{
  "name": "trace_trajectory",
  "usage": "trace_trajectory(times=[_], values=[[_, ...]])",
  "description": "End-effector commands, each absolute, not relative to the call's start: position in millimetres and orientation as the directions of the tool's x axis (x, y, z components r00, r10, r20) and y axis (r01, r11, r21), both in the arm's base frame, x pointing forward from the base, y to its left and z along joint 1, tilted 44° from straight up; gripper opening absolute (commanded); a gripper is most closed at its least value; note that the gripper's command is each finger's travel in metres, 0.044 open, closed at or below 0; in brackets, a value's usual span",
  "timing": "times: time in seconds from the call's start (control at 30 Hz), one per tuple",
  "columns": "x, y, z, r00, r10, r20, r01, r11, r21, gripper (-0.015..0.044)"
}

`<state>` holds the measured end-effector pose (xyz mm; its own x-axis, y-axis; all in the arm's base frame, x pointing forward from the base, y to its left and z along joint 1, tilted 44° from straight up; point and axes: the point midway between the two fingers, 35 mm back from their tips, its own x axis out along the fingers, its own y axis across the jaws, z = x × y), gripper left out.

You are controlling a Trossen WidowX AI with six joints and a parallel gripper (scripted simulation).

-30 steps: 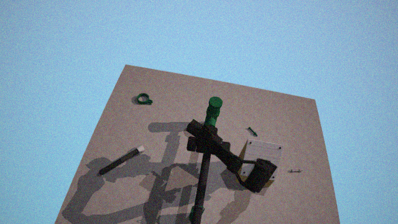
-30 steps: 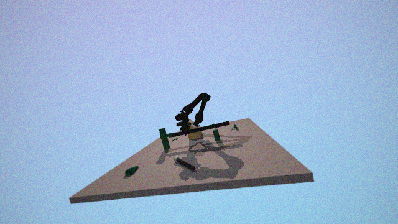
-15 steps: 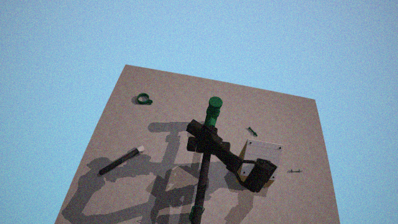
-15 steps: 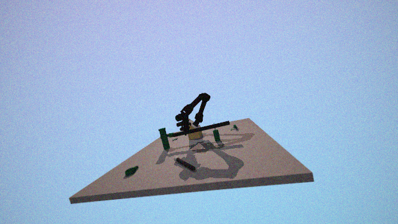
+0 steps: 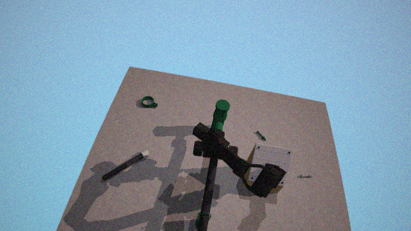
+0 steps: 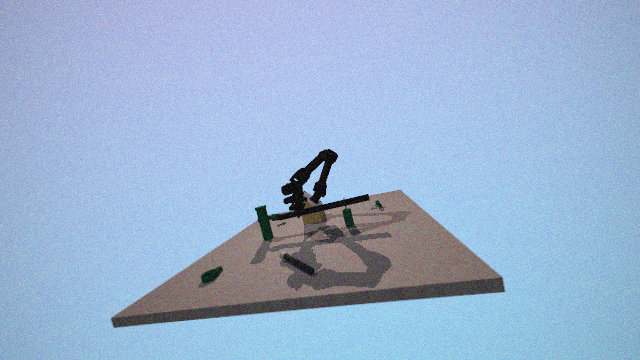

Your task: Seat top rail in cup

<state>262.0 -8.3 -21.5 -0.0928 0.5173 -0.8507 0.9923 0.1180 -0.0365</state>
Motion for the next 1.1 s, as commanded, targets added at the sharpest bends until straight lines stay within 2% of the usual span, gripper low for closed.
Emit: trace_trajectory(times=[0.0, 1.07], values=[[265.4, -19.9, -21.3, -0.08, 0.498, -0.864, 0.994, 0.109, -0.029, 0.0], [273.2, -31.1, -22.9, -0.079, 0.497, -0.864, 0.994, 0.109, -0.028, 0.0]])
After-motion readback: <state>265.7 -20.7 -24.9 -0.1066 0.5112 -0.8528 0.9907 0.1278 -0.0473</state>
